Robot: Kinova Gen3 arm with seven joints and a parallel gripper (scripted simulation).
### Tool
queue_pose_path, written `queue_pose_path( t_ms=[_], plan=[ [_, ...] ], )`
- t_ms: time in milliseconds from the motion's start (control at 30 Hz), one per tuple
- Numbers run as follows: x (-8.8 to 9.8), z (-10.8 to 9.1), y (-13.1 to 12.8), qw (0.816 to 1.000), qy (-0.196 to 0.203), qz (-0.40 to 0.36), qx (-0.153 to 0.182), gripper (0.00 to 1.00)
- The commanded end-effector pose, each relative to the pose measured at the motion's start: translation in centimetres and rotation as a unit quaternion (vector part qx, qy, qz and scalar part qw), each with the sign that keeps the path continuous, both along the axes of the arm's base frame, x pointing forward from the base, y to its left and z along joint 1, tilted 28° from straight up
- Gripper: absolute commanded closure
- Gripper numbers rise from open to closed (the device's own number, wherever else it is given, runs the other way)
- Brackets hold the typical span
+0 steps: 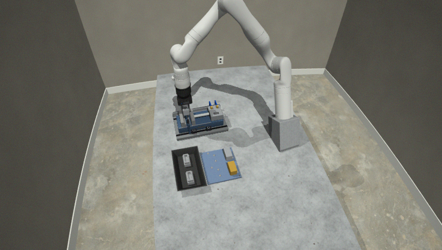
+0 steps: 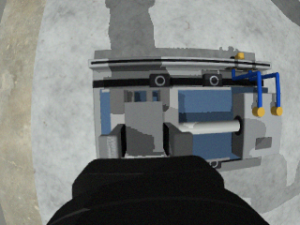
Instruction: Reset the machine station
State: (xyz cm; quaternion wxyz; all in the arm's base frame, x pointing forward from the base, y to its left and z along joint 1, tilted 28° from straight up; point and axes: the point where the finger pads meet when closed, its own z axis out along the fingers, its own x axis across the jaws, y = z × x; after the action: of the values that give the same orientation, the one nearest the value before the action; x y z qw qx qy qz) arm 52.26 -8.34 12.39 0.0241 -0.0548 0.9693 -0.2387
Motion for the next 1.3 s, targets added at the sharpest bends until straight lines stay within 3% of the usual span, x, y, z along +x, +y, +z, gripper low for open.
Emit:
queue_pose_path(
  t_ms=[0, 1267],
  plan=[
    [0.0, -0.1, -0.1, 1.0, 0.0, 0.0, 0.0, 1.0],
    [0.1, -1.6, -0.8, 1.0, 0.0, 0.0, 0.0, 1.0]
  ],
)
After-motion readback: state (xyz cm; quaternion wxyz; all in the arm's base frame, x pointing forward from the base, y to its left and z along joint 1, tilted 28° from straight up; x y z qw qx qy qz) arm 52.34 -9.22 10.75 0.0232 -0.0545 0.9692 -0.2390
